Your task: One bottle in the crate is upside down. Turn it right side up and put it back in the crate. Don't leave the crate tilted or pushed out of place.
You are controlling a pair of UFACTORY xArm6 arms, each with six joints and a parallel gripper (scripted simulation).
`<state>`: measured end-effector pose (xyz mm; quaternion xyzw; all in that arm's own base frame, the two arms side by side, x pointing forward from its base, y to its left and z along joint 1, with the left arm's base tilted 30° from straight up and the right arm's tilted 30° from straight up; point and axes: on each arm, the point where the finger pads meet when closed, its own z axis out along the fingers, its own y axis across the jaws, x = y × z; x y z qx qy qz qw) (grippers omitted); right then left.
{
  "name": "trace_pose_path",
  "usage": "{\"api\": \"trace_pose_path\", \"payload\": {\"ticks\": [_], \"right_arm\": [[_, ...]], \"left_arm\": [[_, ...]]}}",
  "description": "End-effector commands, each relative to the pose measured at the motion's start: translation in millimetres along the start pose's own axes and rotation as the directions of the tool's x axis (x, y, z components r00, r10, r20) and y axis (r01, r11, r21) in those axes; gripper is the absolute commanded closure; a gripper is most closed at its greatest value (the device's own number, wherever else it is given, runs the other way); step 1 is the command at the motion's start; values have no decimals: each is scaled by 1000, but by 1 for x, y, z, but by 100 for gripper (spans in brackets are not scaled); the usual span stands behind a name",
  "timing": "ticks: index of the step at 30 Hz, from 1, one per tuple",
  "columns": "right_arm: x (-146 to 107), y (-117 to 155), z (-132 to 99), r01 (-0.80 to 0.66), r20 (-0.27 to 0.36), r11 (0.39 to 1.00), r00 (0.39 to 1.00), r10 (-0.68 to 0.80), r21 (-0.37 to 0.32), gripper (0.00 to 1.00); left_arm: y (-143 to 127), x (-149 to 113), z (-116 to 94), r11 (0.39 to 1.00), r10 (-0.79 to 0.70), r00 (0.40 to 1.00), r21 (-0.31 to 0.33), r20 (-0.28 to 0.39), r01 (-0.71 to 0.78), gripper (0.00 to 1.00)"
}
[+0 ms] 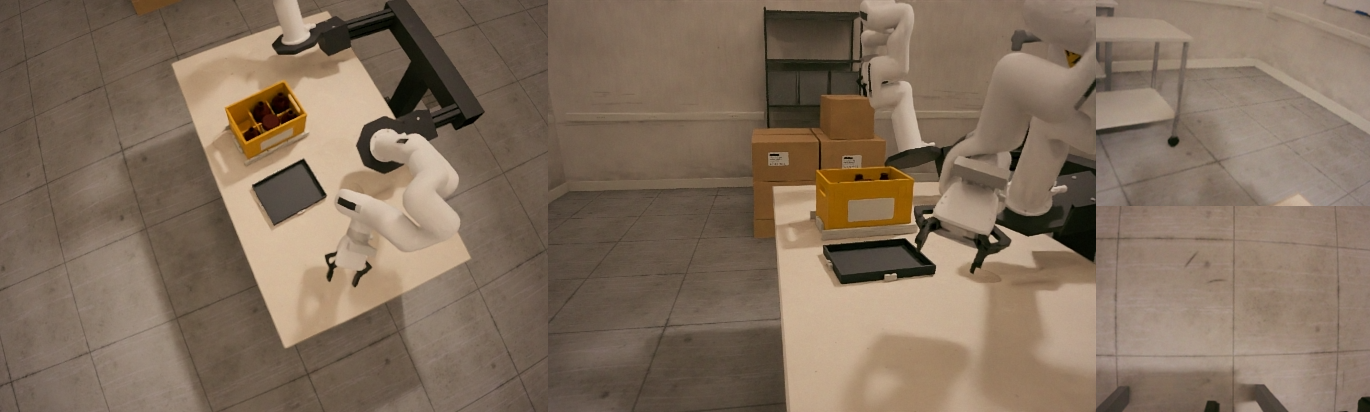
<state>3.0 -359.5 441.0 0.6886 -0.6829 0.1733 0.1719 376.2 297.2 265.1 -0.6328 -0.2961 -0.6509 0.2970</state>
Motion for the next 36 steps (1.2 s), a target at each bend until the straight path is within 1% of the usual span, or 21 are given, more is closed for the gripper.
{"api": "trace_pose_path", "payload": {"ticks": [1,2,3,5,8,10,13,15,16,21,22,23,24,26,27,29,30,32,33,35,36], "right_arm": [[1,0,-2,0,-4,1000,1000,0,0,0],[1,0,-2,0,-4,1000,1000,0,0,0],[1,0,-2,0,-4,1000,1000,0,0,0],[1,0,-2,0,-4,1000,1000,0,0,0],[1,0,-2,0,-4,1000,1000,0,0,0],[1,0,-2,0,-4,1000,1000,0,0,0],[1,0,-2,0,-4,1000,1000,0,0,0],[1,0,-2,0,-4,1000,1000,0,0,0],[1,0,-2,0,-4,1000,1000,0,0,0],[1,0,-2,0,-4,1000,1000,0,0,0],[1,0,-2,0,-4,1000,1000,0,0,0],[1,0,-2,0,-4,1000,1000,0,0,0],[1,0,-2,0,-4,1000,1000,0,0,0],[1,0,-2,0,-4,1000,1000,0,0,0],[1,0,-2,0,-4,1000,1000,0,0,0],[1,0,-2,0,-4,1000,1000,0,0,0],[1,0,-2,0,-4,1000,1000,0,0,0],[1,0,-2,0,-4,1000,1000,0,0,0],[1,0,-2,0,-4,1000,1000,0,0,0],[1,0,-2,0,-4,1000,1000,0,0,0],[1,0,-2,0,-4,1000,1000,0,0,0]], "left_arm": [[18,-12,-21,999,-30,998,44,47,28,0],[18,-12,-21,999,-30,998,44,47,28,0],[26,-18,-31,998,-41,997,55,66,38,0],[26,-18,-31,998,-41,997,55,66,38,0],[39,-29,-51,995,-63,993,79,104,55,0],[39,-29,-51,995,-63,993,79,104,55,0],[55,-41,-70,992,-88,986,105,144,73,0],[55,-41,-70,992,-88,986,105,144,73,0],[62,-47,-82,990,-101,981,118,164,82,0],[71,-54,-92,987,-114,976,133,184,91,0],[80,-60,-103,984,-129,970,148,205,100,0],[80,-60,-103,984,-129,970,148,205,100,0],[89,-68,-116,981,-145,963,163,228,109,0],[89,-68,-116,981,-145,963,163,228,109,0],[99,-75,-128,976,-161,955,181,249,118,0],[99,-75,-128,976,-161,955,181,249,118,0],[109,-82,-141,972,-179,946,199,272,126,0],[109,-82,-141,972,-179,946,199,272,126,0],[119,-91,-156,967,-197,934,217,297,135,0],[119,-91,-156,967,-197,934,217,297,135,0],[131,-99,-170,960,-218,922,239,320,144,0]]}}
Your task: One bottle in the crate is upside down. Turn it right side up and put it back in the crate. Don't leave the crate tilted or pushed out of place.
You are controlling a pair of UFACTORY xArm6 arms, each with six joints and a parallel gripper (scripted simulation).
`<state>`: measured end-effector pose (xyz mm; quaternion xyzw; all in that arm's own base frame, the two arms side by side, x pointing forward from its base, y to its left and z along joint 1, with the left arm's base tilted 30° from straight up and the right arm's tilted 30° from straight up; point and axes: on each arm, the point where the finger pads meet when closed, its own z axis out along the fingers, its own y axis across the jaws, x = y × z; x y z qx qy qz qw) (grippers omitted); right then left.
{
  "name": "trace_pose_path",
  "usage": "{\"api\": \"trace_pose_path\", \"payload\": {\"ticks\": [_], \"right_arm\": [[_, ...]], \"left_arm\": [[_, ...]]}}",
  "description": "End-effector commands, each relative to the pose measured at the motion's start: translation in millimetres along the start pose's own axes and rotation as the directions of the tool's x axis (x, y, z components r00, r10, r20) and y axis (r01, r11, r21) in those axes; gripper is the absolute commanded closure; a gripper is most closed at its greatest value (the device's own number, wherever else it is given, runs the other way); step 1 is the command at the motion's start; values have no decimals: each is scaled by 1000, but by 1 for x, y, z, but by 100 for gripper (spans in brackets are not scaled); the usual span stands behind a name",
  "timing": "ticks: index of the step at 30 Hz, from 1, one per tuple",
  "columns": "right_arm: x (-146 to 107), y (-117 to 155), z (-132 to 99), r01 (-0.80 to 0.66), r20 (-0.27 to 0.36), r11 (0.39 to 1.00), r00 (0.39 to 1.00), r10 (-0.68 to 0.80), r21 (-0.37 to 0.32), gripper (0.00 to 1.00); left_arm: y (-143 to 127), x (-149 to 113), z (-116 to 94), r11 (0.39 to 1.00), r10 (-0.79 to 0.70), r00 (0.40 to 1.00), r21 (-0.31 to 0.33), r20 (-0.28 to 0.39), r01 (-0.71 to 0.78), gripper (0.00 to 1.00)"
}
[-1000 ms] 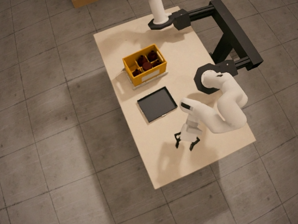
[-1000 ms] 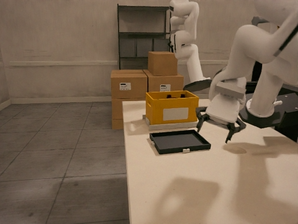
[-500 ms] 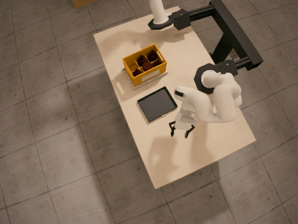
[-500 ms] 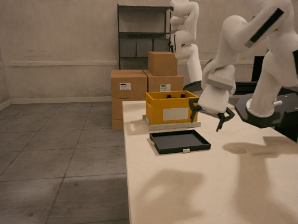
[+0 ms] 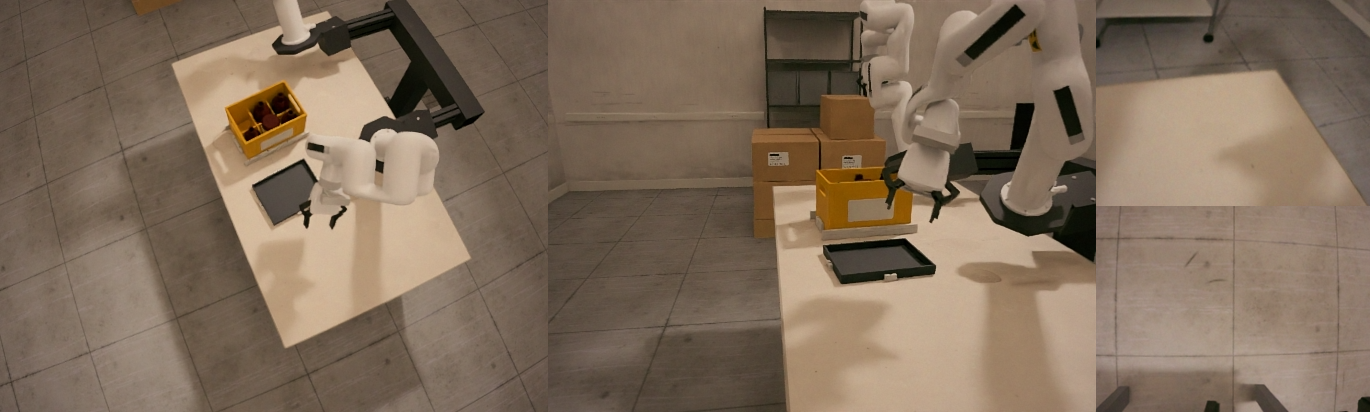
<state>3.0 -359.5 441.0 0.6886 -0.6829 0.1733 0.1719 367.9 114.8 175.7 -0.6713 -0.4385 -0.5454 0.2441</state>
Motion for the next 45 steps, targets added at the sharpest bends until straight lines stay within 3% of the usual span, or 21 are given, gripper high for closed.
{"api": "trace_pose_path", "payload": {"ticks": [1,2,4,5,7,10,13,14,15,16,18,21,23,28,30,33,45], "right_arm": [[1,0,-2,0,-4,1000,1000,0,0,0],[1,0,-2,0,-4,1000,1000,0,0,0],[1,0,-2,0,-4,1000,1000,0,0,0],[1,0,-2,0,-4,1000,1000,0,0,0],[1,0,-2,0,-4,1000,1000,0,0,0],[1,0,-2,0,-4,1000,1000,0,0,0],[1,0,-2,0,-4,1000,1000,0,0,0],[1,0,-2,0,-4,1000,1000,0,0,0],[1,0,-2,0,-4,1000,1000,0,0,0],[1,0,-2,0,-4,1000,1000,0,0,0],[1,0,-2,0,-4,1000,1000,0,0,0],[1,0,-2,0,-4,1000,1000,0,0,0],[1,0,-2,0,-4,1000,1000,0,0,0],[1,0,-2,0,-4,1000,1000,0,0,0],[1,0,-2,0,-4,1000,1000,0,0,0],[1,0,-2,0,-4,1000,1000,0,0,0],[1,0,-2,0,-4,1000,1000,0,0,0]], "left_arm": [[13,-22,-21,998,-29,998,56,47,26,0],[21,-37,-35,996,-47,996,74,80,41,0],[21,-37,-35,996,-47,996,74,80,41,0],[29,-54,-50,994,-68,991,96,112,58,0],[29,-54,-50,994,-68,991,96,112,58,0],[47,-90,-81,986,-115,976,143,183,90,0],[47,-90,-81,986,-115,976,143,183,90,0],[56,-110,-99,980,-140,965,168,221,104,0],[56,-110,-99,980,-140,965,168,221,104,0],[65,-127,-114,974,-165,954,193,252,118,0],[65,-127,-114,974,-165,954,193,252,118,0],[81,-161,-143,961,-212,927,240,311,139,0],[81,-161,-143,961,-212,927,240,311,139,0],[103,-205,-182,939,-275,882,302,382,162,0],[103,-205,-182,939,-275,882,302,382,162,0],[115,-230,-204,925,-312,853,339,419,172,0],[144,-291,-258,886,-400,769,426,498,185,0]]}}
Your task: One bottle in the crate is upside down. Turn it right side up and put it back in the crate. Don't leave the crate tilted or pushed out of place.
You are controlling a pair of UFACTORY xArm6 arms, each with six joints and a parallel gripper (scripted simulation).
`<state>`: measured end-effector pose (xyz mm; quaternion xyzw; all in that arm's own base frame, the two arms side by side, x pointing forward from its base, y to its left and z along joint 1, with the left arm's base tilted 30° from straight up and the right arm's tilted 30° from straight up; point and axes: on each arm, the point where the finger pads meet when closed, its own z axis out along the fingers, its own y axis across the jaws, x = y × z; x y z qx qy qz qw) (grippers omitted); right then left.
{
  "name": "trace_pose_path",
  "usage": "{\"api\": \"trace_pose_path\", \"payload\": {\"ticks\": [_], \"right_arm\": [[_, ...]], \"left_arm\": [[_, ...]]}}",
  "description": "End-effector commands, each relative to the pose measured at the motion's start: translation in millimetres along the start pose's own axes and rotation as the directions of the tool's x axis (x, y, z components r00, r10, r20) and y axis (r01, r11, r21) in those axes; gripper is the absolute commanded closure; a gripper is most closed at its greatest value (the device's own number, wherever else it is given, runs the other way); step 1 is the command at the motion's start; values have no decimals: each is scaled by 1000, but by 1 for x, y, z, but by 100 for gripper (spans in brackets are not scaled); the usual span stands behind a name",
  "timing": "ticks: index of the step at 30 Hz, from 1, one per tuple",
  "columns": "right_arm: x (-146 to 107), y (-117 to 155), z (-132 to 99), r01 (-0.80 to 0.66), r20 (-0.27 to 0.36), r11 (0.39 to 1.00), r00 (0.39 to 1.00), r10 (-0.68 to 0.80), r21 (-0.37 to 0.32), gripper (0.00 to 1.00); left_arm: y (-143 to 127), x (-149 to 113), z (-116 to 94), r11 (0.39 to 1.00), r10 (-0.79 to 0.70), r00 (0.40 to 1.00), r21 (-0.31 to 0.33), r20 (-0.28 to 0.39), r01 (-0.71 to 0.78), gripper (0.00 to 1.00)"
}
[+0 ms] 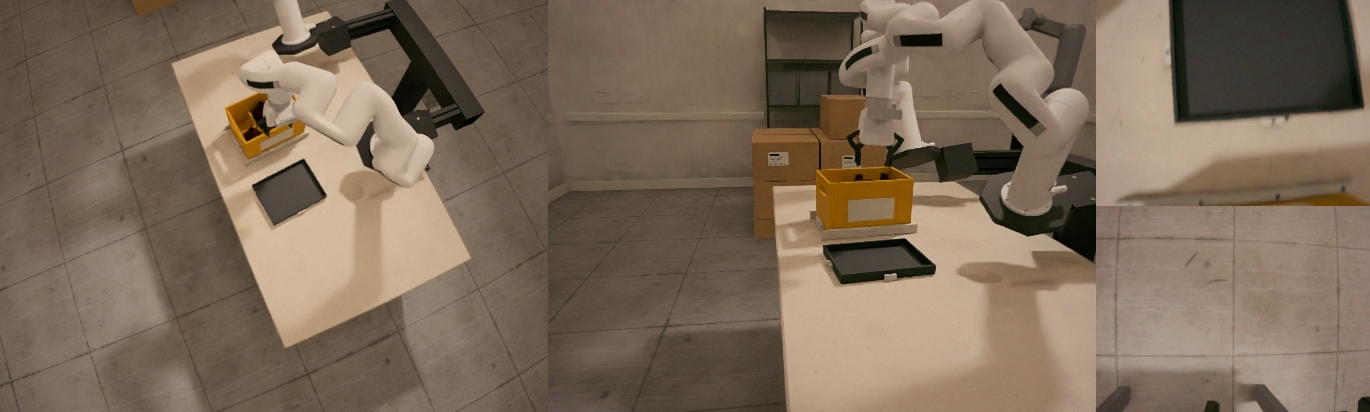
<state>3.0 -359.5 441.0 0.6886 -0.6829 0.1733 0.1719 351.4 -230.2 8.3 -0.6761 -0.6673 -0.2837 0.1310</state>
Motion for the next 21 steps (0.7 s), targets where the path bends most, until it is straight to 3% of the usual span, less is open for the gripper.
{"api": "trace_pose_path", "payload": {"ticks": [1,10,20,21], "right_arm": [[1,0,-2,0,-4,1000,1000,0,0,0],[1,0,-2,0,-4,1000,1000,0,0,0],[1,0,-2,0,-4,1000,1000,0,0,0],[1,0,-2,0,-4,1000,1000,0,0,0]], "left_arm": [[0,-30,-5,999,-25,999,34,34,24,0],[-3,-69,-11,996,-57,994,68,91,51,0],[-4,-74,-12,996,-61,993,73,99,54,0],[-4,-74,-12,996,-61,993,73,99,54,5]]}}
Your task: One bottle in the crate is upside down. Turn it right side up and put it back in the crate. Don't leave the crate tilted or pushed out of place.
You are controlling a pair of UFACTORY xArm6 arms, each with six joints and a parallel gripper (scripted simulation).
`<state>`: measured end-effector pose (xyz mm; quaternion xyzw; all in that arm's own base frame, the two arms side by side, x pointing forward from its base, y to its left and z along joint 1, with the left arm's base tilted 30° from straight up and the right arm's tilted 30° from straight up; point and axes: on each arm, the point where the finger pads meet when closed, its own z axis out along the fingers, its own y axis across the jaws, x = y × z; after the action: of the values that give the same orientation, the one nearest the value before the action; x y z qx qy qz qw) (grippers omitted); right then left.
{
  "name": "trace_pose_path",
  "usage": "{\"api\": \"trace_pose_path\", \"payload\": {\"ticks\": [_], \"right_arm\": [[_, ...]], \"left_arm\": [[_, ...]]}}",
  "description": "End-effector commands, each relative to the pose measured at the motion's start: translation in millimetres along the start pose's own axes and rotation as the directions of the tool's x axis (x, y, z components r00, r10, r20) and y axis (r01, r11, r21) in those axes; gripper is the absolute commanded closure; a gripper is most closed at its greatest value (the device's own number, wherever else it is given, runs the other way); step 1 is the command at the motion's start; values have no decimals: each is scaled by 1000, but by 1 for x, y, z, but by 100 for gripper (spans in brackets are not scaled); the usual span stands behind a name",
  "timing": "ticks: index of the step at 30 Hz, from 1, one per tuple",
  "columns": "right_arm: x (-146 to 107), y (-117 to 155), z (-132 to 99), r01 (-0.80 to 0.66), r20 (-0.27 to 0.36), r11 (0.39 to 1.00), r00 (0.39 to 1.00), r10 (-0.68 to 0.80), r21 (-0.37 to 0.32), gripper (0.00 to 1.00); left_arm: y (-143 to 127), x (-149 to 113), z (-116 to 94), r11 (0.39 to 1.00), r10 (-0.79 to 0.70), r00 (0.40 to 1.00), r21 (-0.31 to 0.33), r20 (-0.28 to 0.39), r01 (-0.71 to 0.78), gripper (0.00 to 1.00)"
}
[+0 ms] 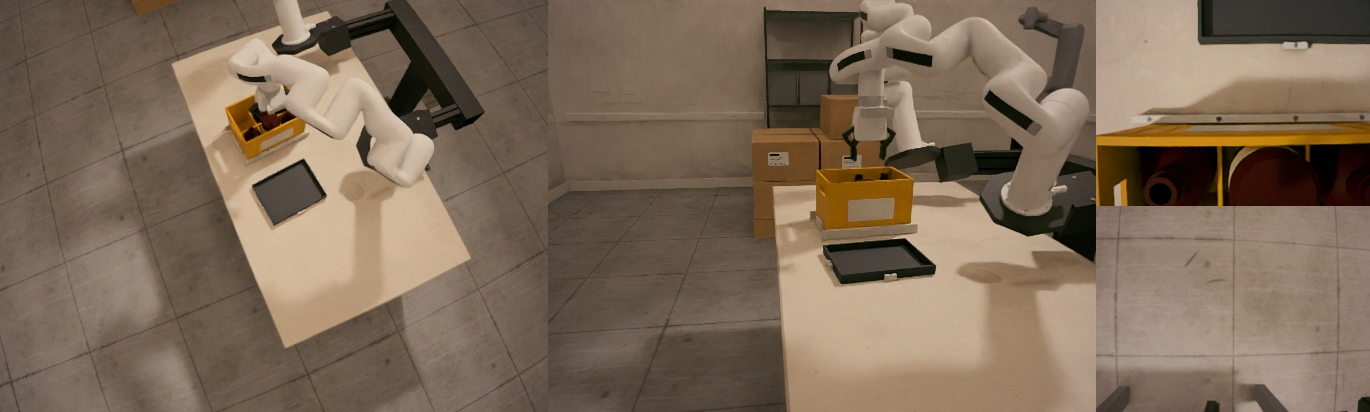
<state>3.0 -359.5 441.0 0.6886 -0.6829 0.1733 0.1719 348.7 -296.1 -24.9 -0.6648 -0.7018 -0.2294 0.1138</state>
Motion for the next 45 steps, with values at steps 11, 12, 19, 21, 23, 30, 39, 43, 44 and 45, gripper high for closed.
{"api": "trace_pose_path", "payload": {"ticks": [11,12,19,21,23,30,39,43,44,45], "right_arm": [[1,0,-2,0,-4,1000,1000,0,0,0],[1,0,-2,0,-4,1000,1000,0,0,0],[1,0,-2,0,-4,1000,1000,0,0,0],[1,0,-2,0,-4,1000,1000,0,0,0],[1,0,-2,0,-4,1000,1000,0,0,0],[1,0,-2,0,-4,1000,1000,0,0,0],[1,0,-2,0,-4,1000,1000,0,0,0],[1,0,-2,0,-4,1000,1000,0,0,0],[1,0,-2,0,-4,1000,1000,0,0,0],[1,0,-2,0,-4,1000,1000,0,0,0]], "left_arm": [[1,-1,-2,1000,-1,1000,-2,3,1,5],[1,-1,-2,1000,-1,1000,-2,3,1,5],[1,-1,-1,1000,-1,1000,-2,3,1,5],[1,-1,-1,1000,-1,1000,-2,3,1,5],[1,-1,0,1000,-1,1000,-2,3,1,5],[1,-1,3,1000,-1,1000,-1,2,1,5],[1,-1,8,1000,-1,1000,-1,2,1,5],[1,-1,11,1000,-1,1000,-1,2,1,5],[1,-1,12,1000,-1,1000,-1,2,1,5],[1,-1,13,1000,-1,1000,-1,2,1,5]]}}
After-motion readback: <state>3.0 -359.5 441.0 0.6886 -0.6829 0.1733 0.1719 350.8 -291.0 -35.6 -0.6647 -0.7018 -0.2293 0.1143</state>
